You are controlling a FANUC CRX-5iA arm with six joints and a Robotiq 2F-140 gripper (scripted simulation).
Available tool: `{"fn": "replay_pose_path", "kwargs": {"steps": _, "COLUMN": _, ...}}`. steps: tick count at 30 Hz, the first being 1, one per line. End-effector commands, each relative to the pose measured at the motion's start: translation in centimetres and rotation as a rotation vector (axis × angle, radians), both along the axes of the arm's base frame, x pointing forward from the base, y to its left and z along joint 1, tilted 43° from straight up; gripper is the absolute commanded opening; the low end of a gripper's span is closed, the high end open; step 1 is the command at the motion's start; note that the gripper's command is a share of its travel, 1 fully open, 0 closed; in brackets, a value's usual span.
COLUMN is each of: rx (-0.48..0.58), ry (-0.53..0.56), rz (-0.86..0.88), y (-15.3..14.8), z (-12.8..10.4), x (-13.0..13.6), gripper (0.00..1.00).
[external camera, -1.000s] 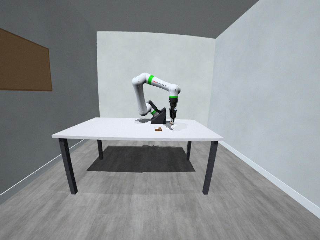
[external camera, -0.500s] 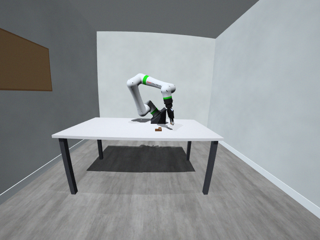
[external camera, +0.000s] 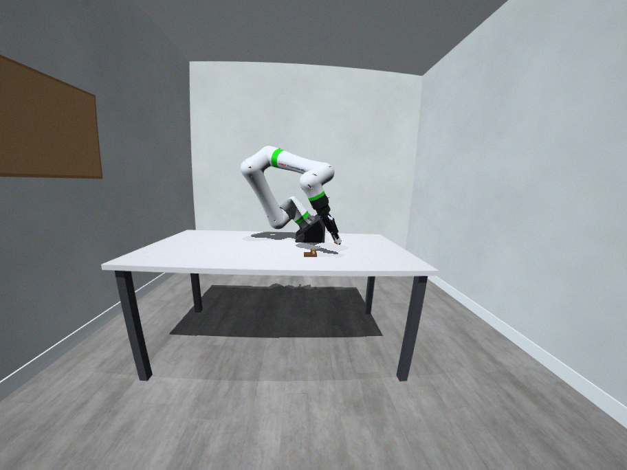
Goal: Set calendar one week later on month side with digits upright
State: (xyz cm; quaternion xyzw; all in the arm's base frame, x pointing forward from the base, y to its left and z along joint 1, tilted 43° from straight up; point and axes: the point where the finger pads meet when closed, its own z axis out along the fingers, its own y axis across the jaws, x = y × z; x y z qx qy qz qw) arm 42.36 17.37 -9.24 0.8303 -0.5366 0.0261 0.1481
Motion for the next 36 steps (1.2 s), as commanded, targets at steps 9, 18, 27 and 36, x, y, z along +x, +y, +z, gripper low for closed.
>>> {"fn": "replay_pose_path", "kwargs": {"steps": 9, "rx": 0.142, "ry": 0.080, "rz": -0.039, "y": -0.62, "z": -0.11, "x": -0.09, "gripper": 0.16}}
{"fn": "replay_pose_path", "kwargs": {"steps": 18, "rx": 0.247, "ry": 0.110, "rz": -0.060, "y": -0.83, "z": 0.08, "x": 0.33, "gripper": 0.16}}
{"fn": "replay_pose_path", "kwargs": {"steps": 27, "rx": 0.247, "ry": 0.110, "rz": -0.060, "y": -0.83, "z": 0.08, "x": 0.33, "gripper": 0.16}}
{"fn": "replay_pose_path", "kwargs": {"steps": 36, "rx": 0.247, "ry": 0.110, "rz": -0.060, "y": -0.92, "z": -0.02, "x": 0.34, "gripper": 0.16}}
